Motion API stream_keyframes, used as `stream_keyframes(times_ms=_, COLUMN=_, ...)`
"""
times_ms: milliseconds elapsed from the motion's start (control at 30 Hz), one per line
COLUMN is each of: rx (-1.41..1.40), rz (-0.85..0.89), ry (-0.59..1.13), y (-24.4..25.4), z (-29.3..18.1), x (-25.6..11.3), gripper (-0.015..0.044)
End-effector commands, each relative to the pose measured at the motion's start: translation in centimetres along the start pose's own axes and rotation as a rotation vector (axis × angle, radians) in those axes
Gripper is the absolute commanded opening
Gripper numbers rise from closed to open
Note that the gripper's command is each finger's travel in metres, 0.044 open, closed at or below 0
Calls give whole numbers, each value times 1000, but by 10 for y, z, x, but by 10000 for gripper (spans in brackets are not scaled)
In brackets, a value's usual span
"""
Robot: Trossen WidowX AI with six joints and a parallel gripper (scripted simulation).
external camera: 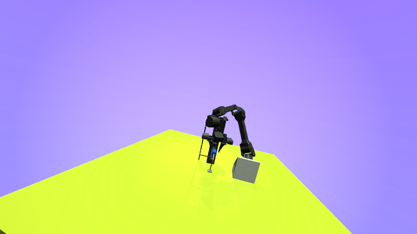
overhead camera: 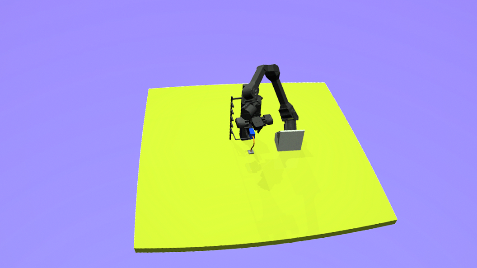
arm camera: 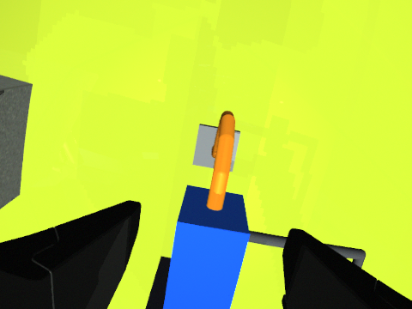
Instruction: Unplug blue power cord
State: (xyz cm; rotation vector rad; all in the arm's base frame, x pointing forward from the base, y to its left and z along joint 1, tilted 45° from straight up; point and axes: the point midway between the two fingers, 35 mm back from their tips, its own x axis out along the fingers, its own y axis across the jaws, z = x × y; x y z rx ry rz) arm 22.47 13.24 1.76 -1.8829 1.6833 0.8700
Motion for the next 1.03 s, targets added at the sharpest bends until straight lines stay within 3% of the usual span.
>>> stream_keyframes(times_ms=0, rx=2, rz=-4, ry=-1, y=0, z=0, x=0, gripper=341)
stream_keyframes(times_ms=133, rx=2, rz=-4, ry=-4, y=-2, z=20, x=-5, gripper=440)
stream_keyframes(times_ms=300, rx=2, rz=-4, ry=-5, y=0, z=60, x=-13, gripper=440)
stream_keyframes(times_ms=1000, rx=2, rz=-4, ry=-5, y=0, z=60, x=-13, gripper=440)
